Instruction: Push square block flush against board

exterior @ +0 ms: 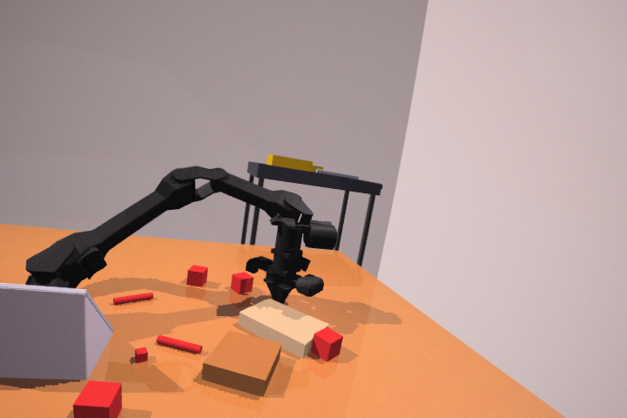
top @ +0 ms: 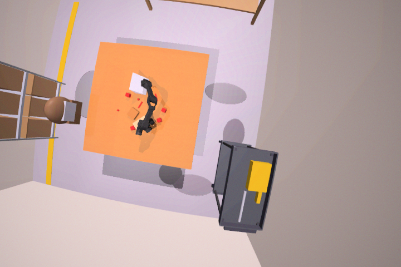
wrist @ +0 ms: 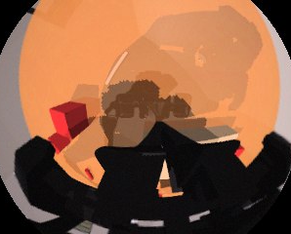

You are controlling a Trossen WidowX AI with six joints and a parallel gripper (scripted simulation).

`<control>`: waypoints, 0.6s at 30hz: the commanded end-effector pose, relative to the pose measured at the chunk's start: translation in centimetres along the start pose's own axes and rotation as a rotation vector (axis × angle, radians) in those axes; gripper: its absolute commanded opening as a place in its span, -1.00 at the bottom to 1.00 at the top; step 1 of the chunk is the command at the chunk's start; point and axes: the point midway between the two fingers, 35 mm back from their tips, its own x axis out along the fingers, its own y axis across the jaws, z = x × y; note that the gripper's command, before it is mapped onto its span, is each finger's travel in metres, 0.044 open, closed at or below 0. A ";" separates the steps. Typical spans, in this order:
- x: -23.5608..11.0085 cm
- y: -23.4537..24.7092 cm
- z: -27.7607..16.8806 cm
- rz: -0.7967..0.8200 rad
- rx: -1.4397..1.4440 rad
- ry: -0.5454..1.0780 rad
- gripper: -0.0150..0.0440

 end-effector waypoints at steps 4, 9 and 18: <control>0.0 -0.3 -1.2 -0.001 0.006 0.005 -0.49; 0.0 -0.4 -1.9 -0.001 0.007 0.005 -0.49; 0.0 -0.6 -3.1 -0.002 0.007 0.006 -0.49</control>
